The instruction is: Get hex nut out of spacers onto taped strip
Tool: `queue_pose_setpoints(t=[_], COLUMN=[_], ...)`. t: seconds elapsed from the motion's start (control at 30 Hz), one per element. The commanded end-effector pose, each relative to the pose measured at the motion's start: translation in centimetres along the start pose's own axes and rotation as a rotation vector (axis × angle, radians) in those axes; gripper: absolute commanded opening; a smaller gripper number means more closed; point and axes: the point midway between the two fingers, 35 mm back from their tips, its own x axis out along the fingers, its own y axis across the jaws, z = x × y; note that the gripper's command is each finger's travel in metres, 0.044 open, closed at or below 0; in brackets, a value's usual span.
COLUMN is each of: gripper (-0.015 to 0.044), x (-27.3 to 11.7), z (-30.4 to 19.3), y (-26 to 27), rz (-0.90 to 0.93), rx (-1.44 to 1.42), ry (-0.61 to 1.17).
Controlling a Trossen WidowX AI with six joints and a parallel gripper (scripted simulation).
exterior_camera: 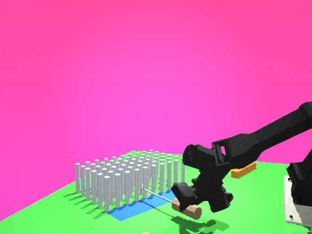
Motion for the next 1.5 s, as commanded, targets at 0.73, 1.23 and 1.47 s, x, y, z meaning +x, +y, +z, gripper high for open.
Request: queue_pose_setpoints(t=[0.73, 1.23, 1.47], gripper=[0.0, 0.0, 0.0], x=[0.9, 1.4, 1.6], z=[-1.5, -2.3, -2.7], y=[-0.3, -0.3, -0.3], rz=[-0.007, -0.007, -0.007], rx=[-0.006, -0.007, -0.007], ry=[0.006, 0.006, 0.007])
